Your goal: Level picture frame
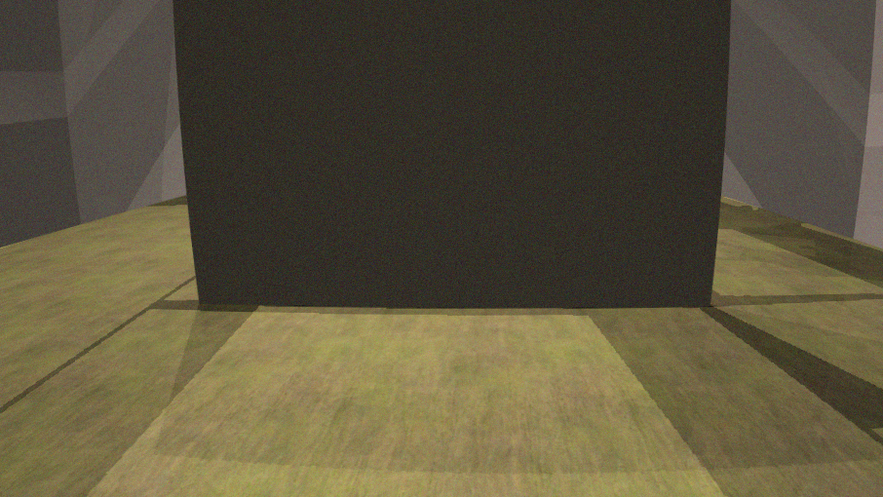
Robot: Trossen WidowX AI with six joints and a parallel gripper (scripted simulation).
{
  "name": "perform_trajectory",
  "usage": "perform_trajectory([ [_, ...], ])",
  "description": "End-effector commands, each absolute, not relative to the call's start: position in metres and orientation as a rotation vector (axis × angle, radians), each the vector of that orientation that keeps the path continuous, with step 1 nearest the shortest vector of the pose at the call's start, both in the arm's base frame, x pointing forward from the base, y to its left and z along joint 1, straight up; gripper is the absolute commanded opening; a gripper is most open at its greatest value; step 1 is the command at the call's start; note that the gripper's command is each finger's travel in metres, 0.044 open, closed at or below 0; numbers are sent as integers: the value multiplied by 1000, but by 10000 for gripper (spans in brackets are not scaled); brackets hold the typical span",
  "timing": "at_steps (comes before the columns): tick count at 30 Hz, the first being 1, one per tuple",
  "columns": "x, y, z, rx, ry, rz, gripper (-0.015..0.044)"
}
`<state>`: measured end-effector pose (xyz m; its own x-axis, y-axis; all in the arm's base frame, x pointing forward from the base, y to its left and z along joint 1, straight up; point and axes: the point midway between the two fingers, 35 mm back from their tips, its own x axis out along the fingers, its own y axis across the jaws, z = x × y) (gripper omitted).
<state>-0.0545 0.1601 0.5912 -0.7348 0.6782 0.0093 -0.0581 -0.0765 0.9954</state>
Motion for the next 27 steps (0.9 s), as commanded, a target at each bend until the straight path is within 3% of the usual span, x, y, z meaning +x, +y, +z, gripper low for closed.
perform_trajectory([
  [1,-57,159,591,663,1693,1872,374],
  [6,-105,115,586,466,1835,2090,260],
  [17,-146,-1,566,-54,2183,2470,260],
  [27,-117,-116,533,-612,2286,2772,260],
])
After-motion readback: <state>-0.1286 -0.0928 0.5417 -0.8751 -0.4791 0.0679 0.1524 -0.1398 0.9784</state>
